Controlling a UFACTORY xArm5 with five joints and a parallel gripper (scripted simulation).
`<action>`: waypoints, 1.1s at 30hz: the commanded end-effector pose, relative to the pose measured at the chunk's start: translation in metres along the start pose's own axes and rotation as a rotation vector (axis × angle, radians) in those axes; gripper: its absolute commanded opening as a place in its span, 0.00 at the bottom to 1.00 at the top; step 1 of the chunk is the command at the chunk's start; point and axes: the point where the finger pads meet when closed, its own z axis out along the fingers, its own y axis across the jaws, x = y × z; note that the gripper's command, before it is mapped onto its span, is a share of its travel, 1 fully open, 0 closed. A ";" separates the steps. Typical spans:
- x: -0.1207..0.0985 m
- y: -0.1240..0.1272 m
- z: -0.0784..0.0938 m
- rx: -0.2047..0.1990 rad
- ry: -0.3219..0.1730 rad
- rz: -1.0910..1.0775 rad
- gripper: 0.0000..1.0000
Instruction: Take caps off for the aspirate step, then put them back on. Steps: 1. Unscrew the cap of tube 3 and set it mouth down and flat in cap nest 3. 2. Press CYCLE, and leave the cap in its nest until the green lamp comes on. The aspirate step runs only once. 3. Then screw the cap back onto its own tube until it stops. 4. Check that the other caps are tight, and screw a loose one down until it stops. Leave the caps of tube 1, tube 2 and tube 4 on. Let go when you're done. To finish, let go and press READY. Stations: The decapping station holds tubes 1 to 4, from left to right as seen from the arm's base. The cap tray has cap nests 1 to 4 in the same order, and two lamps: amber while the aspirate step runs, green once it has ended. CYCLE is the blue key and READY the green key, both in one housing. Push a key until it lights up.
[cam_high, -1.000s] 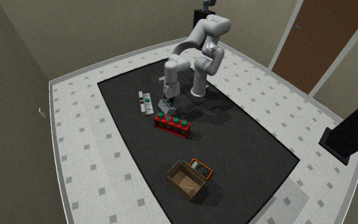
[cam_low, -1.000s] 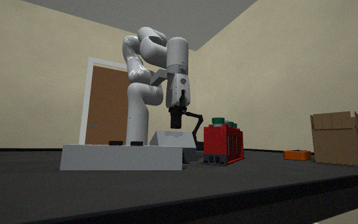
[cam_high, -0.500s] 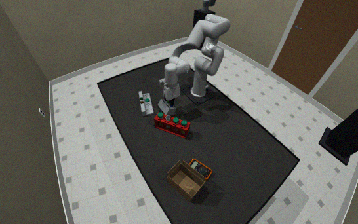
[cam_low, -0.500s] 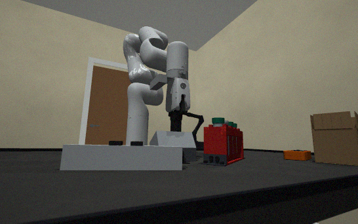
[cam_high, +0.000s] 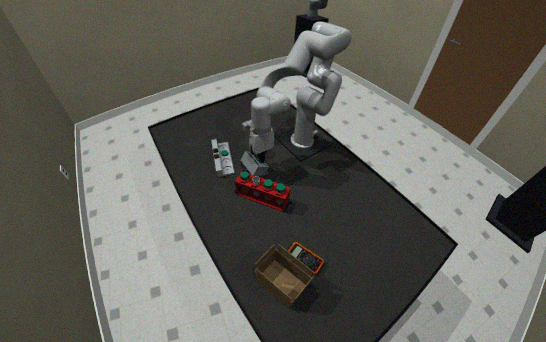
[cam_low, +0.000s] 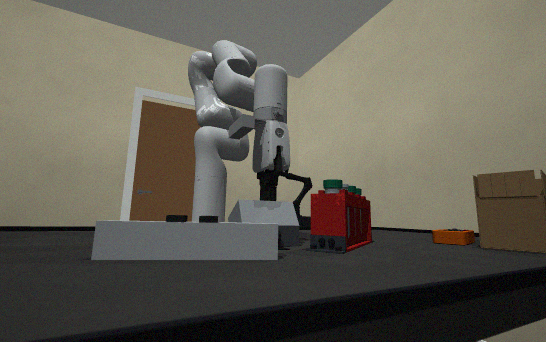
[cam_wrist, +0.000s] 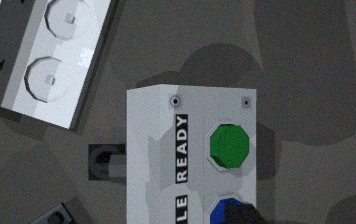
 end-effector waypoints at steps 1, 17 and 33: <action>0.000 -0.001 0.000 0.003 -0.001 0.000 0.00; 0.000 -0.001 0.005 0.003 -0.001 0.000 0.00; 0.000 -0.001 0.009 0.003 -0.001 0.000 0.00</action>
